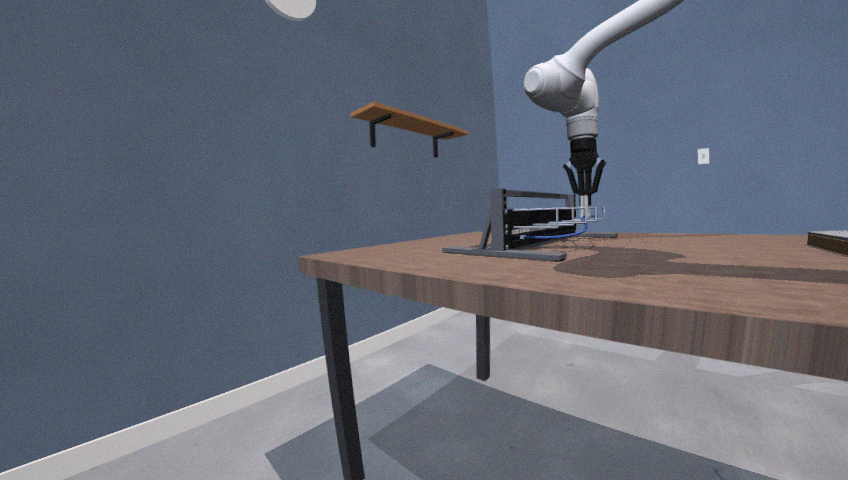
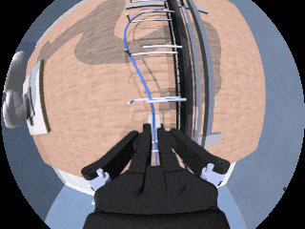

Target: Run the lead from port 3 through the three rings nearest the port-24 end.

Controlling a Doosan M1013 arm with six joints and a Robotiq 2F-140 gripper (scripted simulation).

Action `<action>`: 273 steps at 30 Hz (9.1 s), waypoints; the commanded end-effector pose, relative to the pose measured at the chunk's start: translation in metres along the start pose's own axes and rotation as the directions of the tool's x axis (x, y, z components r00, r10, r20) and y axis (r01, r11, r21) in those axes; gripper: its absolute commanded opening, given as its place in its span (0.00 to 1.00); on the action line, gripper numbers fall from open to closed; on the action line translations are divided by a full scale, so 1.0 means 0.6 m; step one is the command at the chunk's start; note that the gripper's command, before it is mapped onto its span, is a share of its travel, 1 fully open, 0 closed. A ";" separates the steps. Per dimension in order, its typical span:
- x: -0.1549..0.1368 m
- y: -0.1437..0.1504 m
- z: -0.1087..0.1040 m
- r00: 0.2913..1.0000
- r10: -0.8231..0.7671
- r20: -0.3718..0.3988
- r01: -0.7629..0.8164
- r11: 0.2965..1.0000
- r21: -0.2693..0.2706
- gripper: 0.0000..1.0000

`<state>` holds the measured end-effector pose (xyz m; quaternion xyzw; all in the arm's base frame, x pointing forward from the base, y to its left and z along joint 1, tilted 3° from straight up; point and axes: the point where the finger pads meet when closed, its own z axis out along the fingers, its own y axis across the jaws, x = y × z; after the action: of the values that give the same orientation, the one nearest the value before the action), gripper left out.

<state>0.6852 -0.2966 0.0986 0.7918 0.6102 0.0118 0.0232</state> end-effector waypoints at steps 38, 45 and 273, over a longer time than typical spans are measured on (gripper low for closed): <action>0.000 0.025 0.000 1.000 0.000 0.000 0.000 1.000 0.000 0.20; 0.000 0.025 0.000 1.000 0.000 0.000 0.000 1.000 0.000 0.20; 0.345 -0.141 -0.129 0.994 0.108 0.000 -0.108 0.994 0.000 0.20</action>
<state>0.6529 -0.0732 0.1704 0.8237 0.5665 0.0132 0.0226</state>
